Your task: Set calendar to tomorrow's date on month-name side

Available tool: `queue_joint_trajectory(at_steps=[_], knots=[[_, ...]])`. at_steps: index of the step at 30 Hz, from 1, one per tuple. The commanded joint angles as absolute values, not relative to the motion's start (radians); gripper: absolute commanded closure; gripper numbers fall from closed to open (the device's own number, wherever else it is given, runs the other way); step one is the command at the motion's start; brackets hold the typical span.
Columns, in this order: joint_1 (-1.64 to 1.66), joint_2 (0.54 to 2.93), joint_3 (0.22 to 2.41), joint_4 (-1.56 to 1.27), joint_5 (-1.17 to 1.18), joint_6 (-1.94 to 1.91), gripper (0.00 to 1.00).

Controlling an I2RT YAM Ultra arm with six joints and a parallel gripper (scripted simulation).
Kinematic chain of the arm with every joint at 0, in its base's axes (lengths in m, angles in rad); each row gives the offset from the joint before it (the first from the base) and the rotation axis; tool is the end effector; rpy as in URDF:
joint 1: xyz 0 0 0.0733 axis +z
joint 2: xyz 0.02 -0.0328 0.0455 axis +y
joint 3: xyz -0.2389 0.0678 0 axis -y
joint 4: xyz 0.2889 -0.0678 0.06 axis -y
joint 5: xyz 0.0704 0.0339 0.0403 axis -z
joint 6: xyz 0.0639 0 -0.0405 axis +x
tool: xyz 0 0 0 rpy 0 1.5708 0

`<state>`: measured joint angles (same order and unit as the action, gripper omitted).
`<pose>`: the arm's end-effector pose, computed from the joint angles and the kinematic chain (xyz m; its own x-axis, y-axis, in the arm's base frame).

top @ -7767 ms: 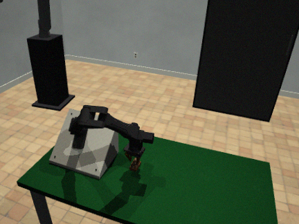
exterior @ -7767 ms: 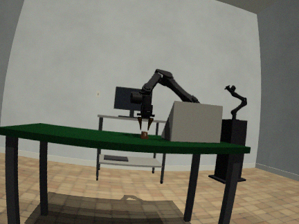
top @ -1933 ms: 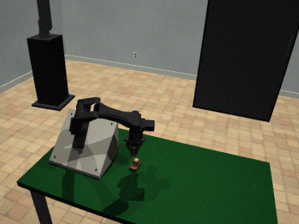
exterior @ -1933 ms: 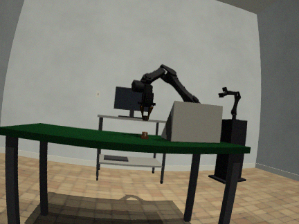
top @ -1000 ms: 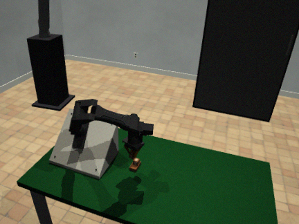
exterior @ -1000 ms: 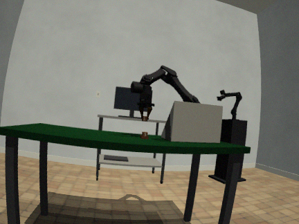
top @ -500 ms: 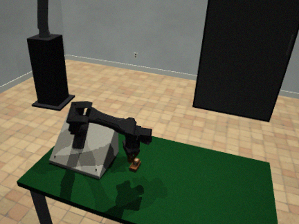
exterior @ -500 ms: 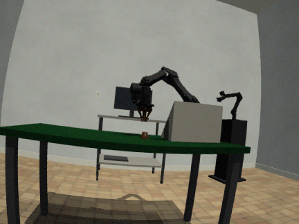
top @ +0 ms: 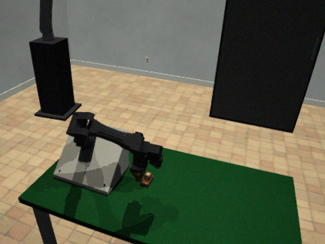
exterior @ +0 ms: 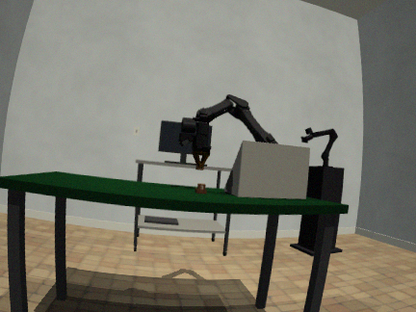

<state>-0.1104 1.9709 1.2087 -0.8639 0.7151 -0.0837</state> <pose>0.3500 -0.0798 0.0643 -0.9929 0.0466 0.1098 -0.0360 0.7610 -0.6478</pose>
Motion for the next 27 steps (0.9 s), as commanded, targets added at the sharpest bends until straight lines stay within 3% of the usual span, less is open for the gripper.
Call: queue_joint_trajectory(at_steps=[1, 27], knots=[[-0.11, 1.95, 1.21, -0.857, 0.718, 0.059, 0.74], [-0.137, 1.961, 1.184, -0.797, 0.719, 0.042, 0.74]])
